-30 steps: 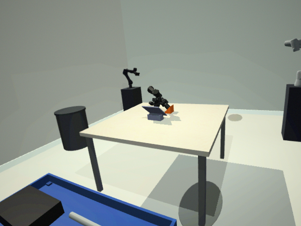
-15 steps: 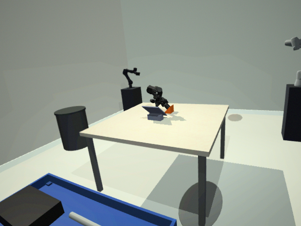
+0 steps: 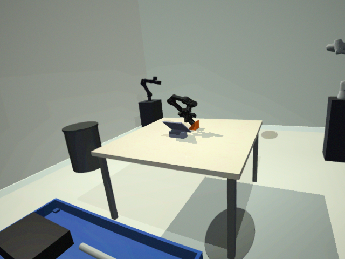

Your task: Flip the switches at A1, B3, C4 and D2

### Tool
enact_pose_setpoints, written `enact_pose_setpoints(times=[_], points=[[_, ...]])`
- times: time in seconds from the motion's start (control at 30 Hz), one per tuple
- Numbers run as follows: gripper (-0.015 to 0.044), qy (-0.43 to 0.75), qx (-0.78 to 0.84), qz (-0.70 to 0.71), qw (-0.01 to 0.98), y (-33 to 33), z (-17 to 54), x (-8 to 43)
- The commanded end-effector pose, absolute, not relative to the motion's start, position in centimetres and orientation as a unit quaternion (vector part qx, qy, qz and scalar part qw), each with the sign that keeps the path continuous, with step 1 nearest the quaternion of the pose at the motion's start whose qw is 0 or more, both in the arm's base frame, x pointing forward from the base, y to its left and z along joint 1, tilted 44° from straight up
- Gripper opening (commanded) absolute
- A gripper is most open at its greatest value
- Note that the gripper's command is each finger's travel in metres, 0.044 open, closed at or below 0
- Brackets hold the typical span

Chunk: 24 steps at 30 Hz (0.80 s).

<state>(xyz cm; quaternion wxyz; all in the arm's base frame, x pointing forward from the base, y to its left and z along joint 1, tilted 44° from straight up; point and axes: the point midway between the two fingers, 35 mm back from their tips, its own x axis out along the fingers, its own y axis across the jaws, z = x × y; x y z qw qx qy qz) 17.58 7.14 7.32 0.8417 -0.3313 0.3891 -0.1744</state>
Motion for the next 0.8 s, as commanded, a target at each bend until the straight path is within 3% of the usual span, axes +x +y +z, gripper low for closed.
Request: enact_pose_setpoints(times=[0.0,0.77], points=[[0.0000,0.386,-0.324,-0.178,0.845,7.3,6.7,17.2],[0.0000,0.373,-0.327,-0.174,0.851,4.3,3.9,20.6]])
